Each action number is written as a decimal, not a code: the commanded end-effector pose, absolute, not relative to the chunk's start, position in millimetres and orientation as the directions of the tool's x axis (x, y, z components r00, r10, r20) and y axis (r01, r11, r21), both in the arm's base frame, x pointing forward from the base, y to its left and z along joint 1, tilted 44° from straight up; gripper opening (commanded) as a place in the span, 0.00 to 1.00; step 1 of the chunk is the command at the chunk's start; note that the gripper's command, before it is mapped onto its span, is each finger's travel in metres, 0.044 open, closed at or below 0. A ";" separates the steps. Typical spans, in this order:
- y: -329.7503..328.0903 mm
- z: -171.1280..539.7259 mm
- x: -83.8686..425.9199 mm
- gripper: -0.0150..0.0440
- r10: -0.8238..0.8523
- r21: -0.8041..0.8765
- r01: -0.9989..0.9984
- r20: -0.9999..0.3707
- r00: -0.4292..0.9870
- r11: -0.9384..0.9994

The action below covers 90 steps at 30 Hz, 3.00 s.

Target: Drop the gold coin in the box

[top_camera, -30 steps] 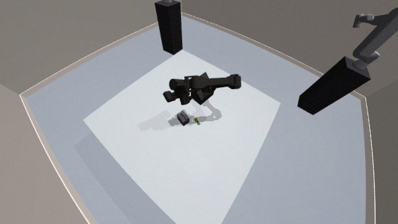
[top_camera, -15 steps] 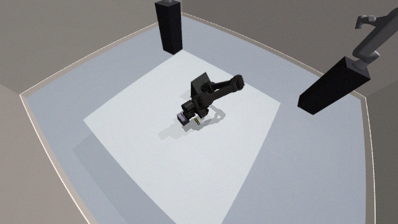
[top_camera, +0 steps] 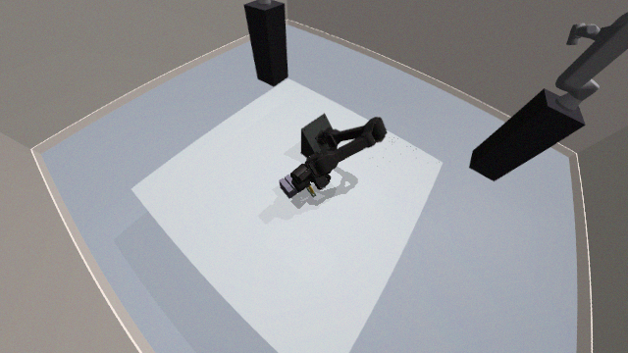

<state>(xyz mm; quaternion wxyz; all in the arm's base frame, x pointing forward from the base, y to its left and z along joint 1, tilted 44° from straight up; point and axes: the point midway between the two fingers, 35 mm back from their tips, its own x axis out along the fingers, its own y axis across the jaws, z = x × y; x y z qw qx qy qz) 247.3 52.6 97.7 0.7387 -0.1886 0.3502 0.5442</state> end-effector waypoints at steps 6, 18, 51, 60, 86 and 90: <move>66.6 84.2 248.4 0.53 0.676 0.101 -0.934 -0.717 0.171 0.343; 77.5 71.8 252.6 0.53 0.674 0.101 -0.934 -0.719 0.170 0.343; 103.8 46.2 257.4 0.25 0.677 0.102 -0.934 -0.715 0.171 0.343; 103.8 46.2 257.4 0.25 0.677 0.102 -0.934 -0.715 0.171 0.343; 62.0 85.2 252.3 0.25 0.669 0.100 -0.934 -0.724 0.169 0.343; 55.7 92.4 250.1 0.25 0.670 0.100 -0.934 -0.723 0.169 0.343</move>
